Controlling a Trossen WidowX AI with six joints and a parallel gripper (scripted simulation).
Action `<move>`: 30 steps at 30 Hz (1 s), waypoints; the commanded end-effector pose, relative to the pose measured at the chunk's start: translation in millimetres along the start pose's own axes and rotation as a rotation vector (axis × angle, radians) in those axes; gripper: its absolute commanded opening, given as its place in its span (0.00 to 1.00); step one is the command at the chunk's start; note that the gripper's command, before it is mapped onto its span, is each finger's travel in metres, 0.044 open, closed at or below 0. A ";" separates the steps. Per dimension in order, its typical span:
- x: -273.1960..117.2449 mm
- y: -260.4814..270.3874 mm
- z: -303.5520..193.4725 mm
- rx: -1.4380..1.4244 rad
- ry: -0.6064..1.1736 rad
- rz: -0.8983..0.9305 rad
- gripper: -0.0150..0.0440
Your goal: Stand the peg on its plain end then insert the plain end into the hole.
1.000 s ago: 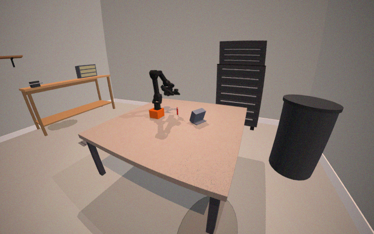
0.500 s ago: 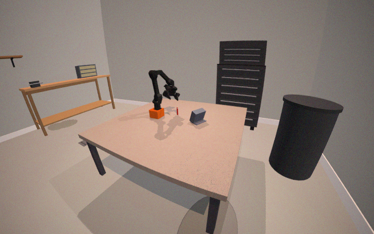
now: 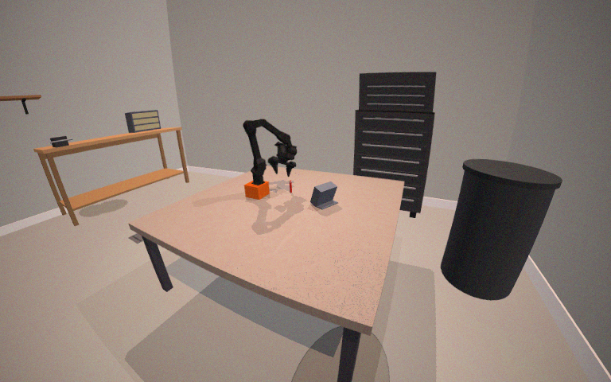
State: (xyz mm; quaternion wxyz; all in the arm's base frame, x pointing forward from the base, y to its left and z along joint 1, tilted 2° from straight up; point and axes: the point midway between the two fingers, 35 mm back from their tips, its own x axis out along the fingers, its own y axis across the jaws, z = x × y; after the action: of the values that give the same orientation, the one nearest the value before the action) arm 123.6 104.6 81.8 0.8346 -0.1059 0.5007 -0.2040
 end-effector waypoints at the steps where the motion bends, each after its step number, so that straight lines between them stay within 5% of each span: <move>1: -0.2 6.8 -1.7 -0.011 0.101 0.046 1.00; 16: -7.7 43.4 11.1 -0.076 0.437 0.390 1.00; 30: -4.8 49.7 12.5 -0.092 0.452 0.440 1.00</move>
State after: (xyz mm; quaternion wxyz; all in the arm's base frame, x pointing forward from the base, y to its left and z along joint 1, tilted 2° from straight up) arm 144.8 150.9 77.2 0.7222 0.0199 0.6912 -0.0186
